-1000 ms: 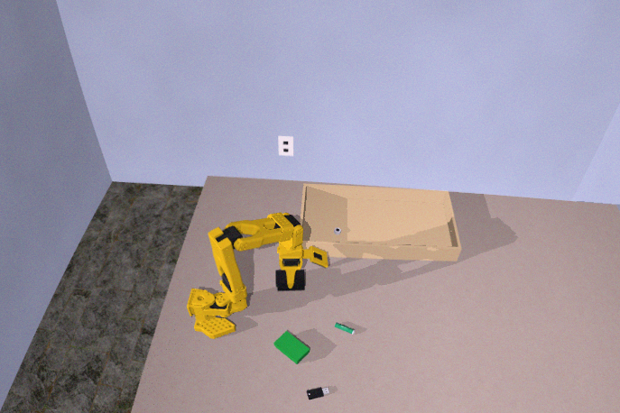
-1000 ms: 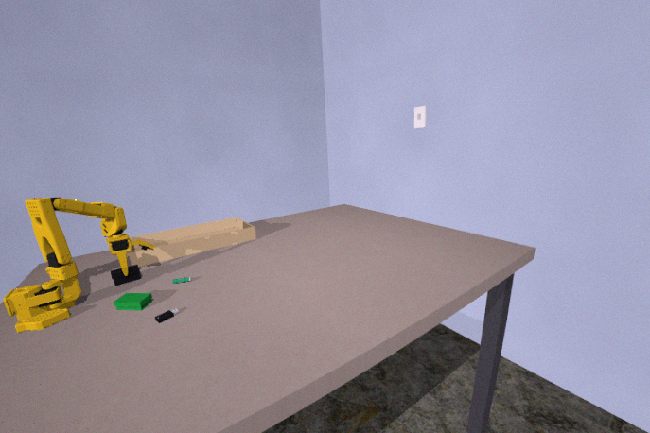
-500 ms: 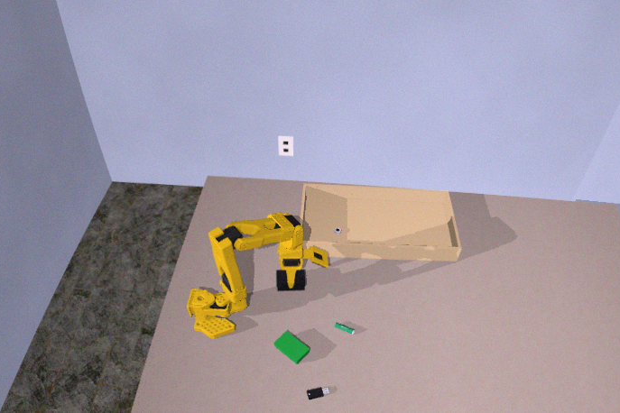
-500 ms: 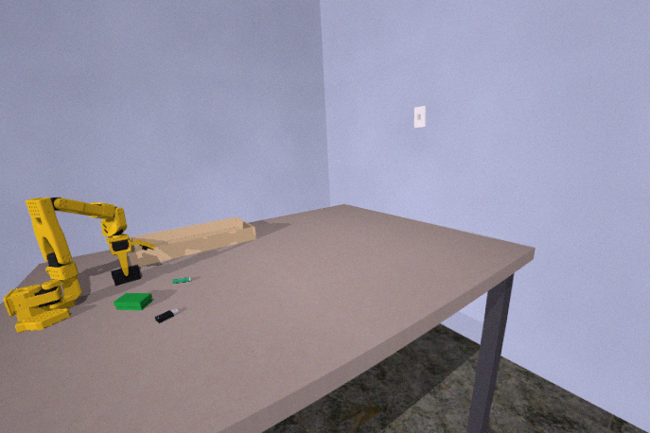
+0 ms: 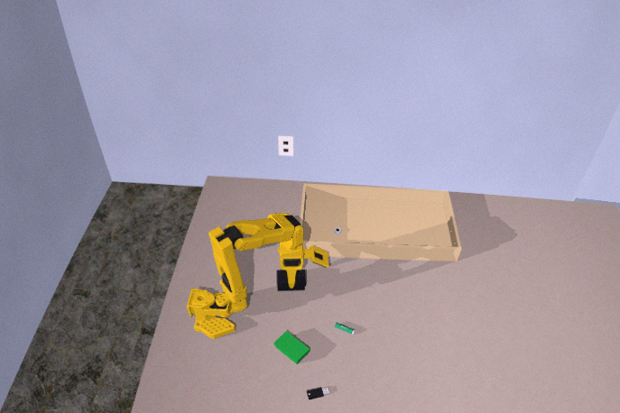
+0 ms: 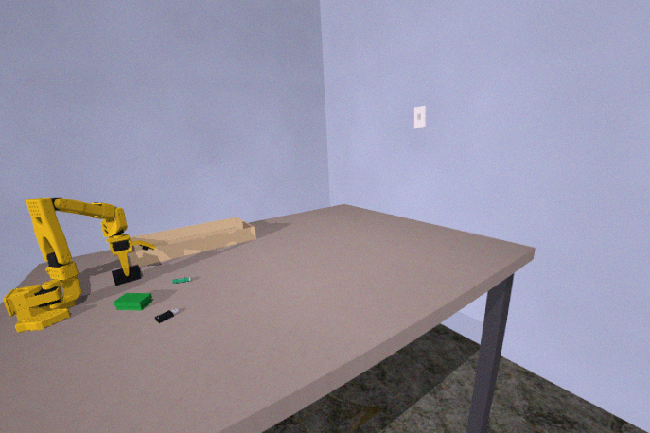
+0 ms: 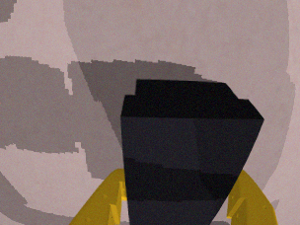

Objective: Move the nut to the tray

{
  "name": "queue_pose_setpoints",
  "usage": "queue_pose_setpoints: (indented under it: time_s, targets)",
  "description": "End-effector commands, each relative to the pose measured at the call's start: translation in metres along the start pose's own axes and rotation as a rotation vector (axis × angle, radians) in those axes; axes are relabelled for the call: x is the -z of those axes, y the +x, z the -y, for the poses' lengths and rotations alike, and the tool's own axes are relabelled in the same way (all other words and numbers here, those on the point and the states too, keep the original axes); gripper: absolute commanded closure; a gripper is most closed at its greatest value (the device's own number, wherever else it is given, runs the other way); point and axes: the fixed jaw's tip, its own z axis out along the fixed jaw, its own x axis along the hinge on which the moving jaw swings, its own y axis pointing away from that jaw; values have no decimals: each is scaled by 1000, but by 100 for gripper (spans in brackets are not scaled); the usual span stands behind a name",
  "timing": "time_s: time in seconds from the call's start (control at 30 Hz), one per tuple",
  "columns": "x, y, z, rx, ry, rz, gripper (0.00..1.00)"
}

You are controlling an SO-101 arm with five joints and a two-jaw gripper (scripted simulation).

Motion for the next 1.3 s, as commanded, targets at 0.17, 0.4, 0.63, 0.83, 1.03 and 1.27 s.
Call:
queue_pose_setpoints:
  time_s: [0.17, 0.4, 0.63, 0.83, 1.03, 1.27]
  targets:
    - [2, -4, -3, 14, -18, 26, 79]
    - [1, -4, -4, 14, -18, 26, 79]
    - [0, -5, -4, 14, -18, 26, 79]
    - [-1, -5, -4, 14, -18, 26, 79]
    - [-1, -5, -4, 14, -18, 26, 79]
    - [-1, -5, -4, 14, -18, 26, 79]
